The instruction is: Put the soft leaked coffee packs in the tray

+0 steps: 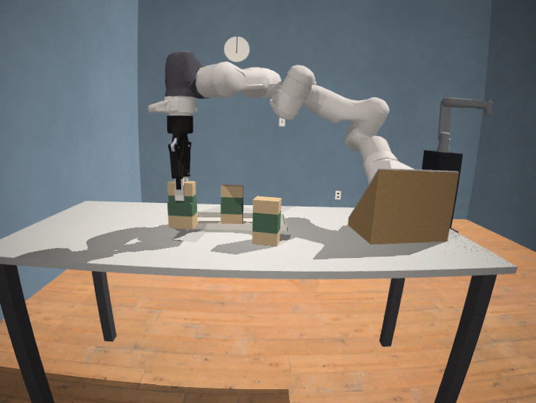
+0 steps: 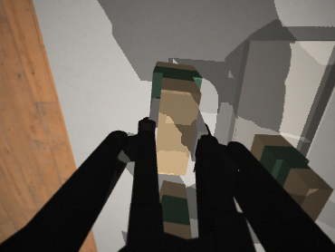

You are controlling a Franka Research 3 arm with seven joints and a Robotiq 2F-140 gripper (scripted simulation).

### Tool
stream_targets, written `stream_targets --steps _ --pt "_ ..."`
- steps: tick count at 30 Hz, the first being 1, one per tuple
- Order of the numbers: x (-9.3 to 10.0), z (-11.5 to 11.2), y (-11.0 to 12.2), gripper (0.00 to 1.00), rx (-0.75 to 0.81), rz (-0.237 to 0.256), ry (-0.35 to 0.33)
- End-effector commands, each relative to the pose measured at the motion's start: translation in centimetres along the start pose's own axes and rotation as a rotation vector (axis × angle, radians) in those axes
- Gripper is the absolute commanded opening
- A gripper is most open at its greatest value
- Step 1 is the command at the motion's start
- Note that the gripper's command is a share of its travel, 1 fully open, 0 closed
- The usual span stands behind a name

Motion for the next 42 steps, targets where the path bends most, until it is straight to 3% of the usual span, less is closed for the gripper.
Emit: stream_targets --steps 1,13,17,28,30,42 --pt "0.5 0.1 -0.1 0.25 0.004 0.006 0.005" --pt "0.5 0.0 0.8 0.25 0.004 0.006 0.005" --pt "0.5 -0.1 2.2 0.25 0.004 0.006 0.005" --pt "0.5 -0.8 9.1 0.25 0.004 0.006 0.005" --pt "0.5 -0.8 9.1 0.25 0.004 0.006 0.005" --pt "0.4 -1.7 17.0 0.25 0.004 0.006 0.005"
Point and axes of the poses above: the point where the finger pads meet when closed, its own x axis back along the fingers, its own y axis across the jaws, z = x × y, the point moved 5 cm from there along x, back along the fingers, and after that the axes turned 13 degrees about x, right-handed, at the moved point
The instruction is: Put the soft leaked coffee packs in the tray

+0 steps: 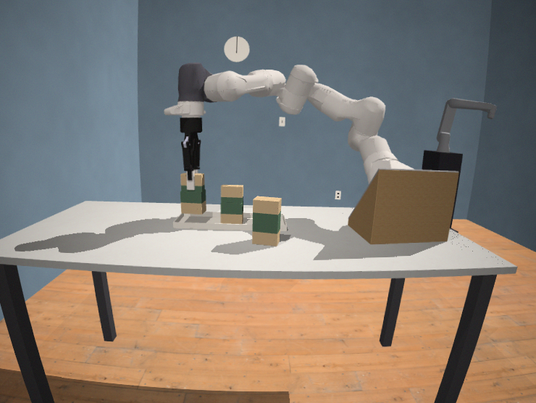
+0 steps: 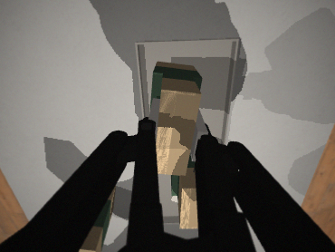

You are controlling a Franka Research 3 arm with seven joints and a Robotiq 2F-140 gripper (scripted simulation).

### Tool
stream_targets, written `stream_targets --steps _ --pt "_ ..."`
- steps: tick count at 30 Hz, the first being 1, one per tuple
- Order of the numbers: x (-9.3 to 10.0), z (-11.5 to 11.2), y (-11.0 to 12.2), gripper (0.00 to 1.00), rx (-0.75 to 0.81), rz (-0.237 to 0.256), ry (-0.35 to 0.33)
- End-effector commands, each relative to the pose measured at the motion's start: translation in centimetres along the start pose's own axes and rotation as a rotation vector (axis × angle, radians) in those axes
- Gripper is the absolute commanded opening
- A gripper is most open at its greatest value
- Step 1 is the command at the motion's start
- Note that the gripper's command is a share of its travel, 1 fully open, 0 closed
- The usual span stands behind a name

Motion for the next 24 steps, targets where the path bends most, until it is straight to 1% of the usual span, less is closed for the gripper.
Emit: stream_targets --steps 1,3,9,24 --pt "0.5 0.1 1.2 0.25 0.042 0.012 0.013" --pt "0.5 0.0 1.8 0.25 0.042 0.012 0.013" --pt "0.5 0.0 2.4 0.25 0.042 0.012 0.013" --pt "0.5 0.0 2.4 0.25 0.042 0.012 0.013"
Point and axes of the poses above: the point where the finger pads meet when closed, its own x axis back along the fingers, its own y axis across the jaws, z = x × y, the point moved 5 cm from there along x, back along the fingers, and after that the axes turned 13 degrees about x, right-handed, at the moved point
